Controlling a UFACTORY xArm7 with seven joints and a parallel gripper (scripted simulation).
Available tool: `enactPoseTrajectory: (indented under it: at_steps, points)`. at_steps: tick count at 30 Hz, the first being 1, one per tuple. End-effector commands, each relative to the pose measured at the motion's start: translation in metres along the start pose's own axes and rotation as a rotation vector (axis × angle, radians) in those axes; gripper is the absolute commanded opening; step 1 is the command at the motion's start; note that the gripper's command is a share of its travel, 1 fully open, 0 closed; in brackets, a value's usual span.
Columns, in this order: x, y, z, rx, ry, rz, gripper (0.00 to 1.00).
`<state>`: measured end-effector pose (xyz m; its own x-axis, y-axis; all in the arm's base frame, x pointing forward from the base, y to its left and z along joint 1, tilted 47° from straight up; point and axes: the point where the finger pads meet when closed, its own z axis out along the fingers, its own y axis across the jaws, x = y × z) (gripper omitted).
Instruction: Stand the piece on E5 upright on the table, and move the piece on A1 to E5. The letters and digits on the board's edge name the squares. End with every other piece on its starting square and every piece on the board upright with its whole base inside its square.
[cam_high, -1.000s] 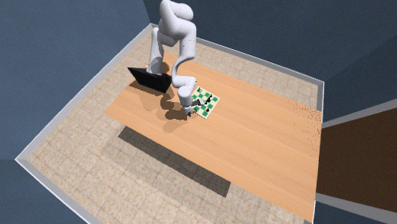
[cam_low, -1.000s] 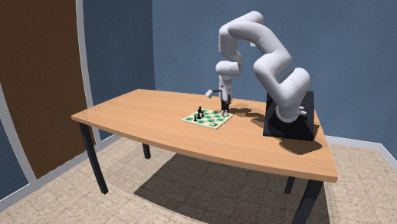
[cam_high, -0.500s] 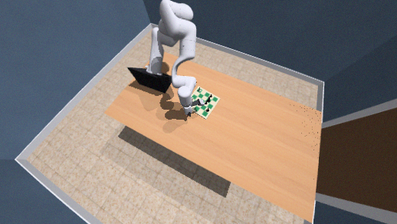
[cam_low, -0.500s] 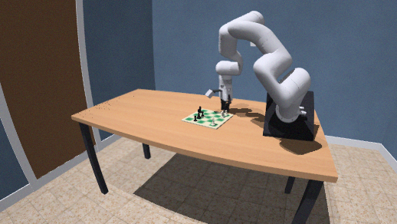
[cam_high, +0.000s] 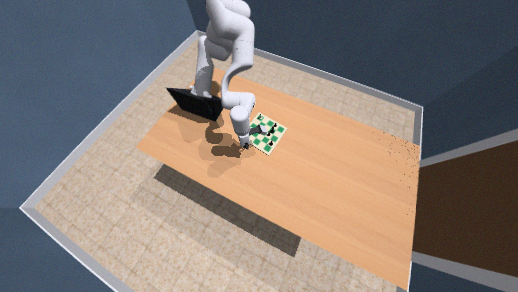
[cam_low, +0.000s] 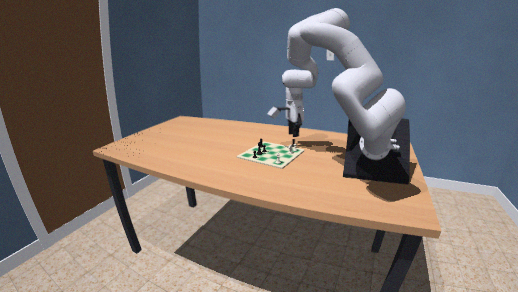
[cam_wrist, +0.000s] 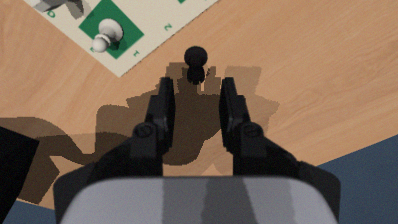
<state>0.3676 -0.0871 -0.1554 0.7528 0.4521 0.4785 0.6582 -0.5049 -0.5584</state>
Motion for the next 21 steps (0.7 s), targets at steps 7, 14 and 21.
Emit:
enactPoseTrajectory:
  at_steps: [7,14,21]
  points:
    - [0.000,0.001,-0.042,-0.003,0.000,0.000,0.37]
    - [0.000,0.001,-0.047,-0.003,0.000,0.000,1.00]
    - [0.000,0.001,-0.047,-0.003,0.000,0.000,1.00]
